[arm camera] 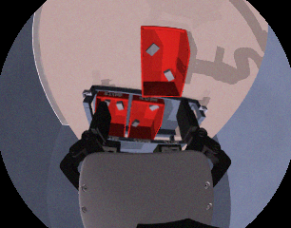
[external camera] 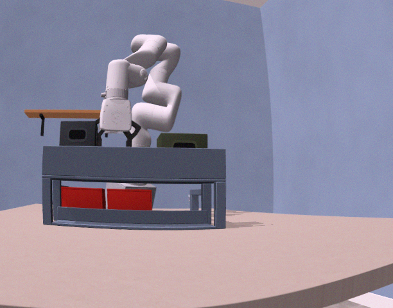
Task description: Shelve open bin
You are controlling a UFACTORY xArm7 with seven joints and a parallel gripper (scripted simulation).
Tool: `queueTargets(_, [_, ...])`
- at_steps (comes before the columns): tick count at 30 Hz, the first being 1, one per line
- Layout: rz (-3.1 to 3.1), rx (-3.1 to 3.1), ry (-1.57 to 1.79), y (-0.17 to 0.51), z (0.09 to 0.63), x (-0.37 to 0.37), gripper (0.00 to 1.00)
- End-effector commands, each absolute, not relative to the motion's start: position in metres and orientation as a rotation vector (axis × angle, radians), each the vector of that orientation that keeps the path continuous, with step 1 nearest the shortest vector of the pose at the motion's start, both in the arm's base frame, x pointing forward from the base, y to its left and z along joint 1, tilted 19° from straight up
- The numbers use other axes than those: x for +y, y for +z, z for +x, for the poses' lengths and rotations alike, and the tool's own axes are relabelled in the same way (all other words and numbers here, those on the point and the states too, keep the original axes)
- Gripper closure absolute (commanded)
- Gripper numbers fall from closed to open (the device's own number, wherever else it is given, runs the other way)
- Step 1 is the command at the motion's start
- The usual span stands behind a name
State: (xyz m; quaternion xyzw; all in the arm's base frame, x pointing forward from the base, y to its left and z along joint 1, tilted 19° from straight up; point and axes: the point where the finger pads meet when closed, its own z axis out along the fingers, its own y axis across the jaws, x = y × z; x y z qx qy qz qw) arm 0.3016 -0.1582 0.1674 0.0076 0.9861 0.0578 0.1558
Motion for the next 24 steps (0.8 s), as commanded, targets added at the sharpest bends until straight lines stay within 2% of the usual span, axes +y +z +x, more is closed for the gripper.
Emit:
queueTargets(1, [0.022, 2.814, 0.161, 0.165, 0.308, -0.161, 0.00])
queueTargets(5, [0.022, 2.814, 0.161, 0.165, 0.308, -0.161, 0.00])
queueTargets(10, [0.022, 2.814, 0.161, 0.124, 0.322, -0.156, 0.00])
queueTargets(24, [0.022, 2.815, 0.160, 0.128, 0.320, -0.156, 0.00])
